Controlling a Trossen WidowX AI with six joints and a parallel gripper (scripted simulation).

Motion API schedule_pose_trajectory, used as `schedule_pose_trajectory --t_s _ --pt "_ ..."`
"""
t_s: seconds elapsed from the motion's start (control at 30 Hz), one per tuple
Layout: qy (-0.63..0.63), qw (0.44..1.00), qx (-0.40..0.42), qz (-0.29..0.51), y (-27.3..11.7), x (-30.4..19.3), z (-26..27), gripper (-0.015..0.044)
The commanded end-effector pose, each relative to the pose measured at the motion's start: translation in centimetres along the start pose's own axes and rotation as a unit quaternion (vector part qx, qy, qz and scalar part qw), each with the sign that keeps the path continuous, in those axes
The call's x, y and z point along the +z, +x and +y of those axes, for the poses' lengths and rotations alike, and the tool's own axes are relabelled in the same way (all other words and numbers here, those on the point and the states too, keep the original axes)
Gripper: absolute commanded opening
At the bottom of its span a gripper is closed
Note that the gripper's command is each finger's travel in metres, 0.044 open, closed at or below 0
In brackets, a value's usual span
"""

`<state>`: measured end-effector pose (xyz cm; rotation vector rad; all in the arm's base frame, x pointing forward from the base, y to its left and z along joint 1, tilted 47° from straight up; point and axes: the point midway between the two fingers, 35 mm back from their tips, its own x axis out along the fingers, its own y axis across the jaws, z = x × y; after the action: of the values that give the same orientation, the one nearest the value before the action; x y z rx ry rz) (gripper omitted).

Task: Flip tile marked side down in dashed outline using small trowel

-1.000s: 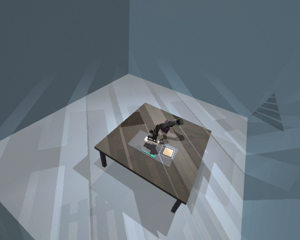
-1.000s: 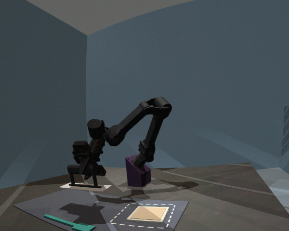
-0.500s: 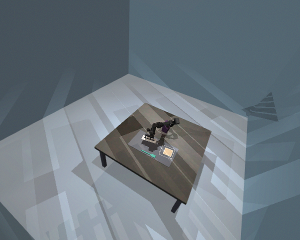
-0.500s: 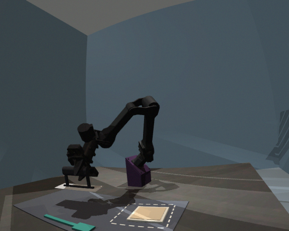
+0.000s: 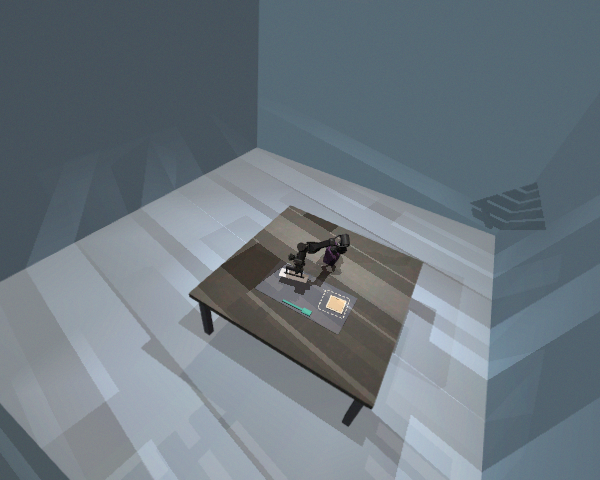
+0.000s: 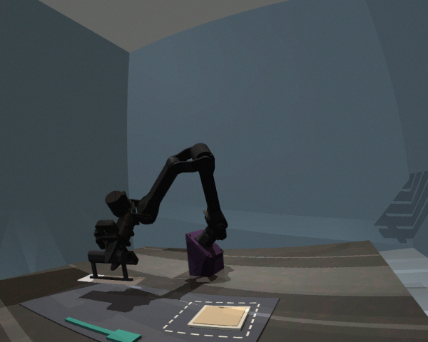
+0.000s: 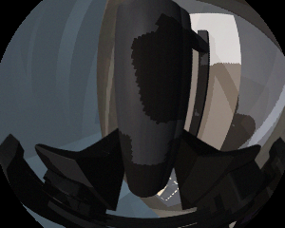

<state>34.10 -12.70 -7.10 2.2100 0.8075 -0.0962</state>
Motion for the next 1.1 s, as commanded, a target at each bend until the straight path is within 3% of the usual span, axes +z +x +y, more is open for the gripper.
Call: schedule_pose_trajectory --t_s 0.0,1.07 --pt "-0.013 1.000 0.010 0.006 -0.5 1.2 -0.7 0.0000" --pt "-0.021 1.000 0.016 0.016 0.9 2.8 -4.5 0.0000"
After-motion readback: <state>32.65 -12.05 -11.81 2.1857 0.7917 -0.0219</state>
